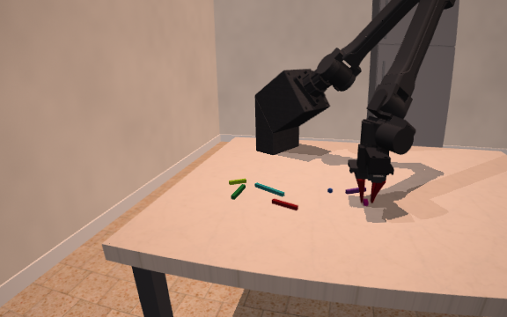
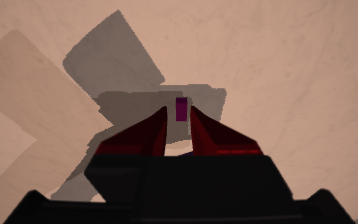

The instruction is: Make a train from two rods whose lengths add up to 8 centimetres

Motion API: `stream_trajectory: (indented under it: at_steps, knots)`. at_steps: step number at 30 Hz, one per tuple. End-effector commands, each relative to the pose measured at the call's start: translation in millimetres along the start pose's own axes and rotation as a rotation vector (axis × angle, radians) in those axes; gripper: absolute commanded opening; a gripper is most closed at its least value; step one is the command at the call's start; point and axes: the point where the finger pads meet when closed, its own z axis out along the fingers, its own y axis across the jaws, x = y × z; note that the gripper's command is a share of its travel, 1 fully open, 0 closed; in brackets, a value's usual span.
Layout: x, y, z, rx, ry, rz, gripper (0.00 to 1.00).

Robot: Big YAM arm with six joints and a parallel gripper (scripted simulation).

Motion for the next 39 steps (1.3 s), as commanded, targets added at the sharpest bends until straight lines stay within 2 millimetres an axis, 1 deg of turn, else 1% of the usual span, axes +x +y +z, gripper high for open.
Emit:
stream_trajectory:
  at_steps: [1,27,28,39]
  knots:
    - [-2.5,4.5,6.1,-0.006,0.004,-0.003,0.23]
    - [-2.5,4.5,6.1,-0.006,0.004,-0.003,0.23]
    - [-2.5,4.5,6.1,-0.006,0.004,-0.003,0.04]
    - [-2.5,4.5,6.1,-0.006,0.004,-0.004,0.04]
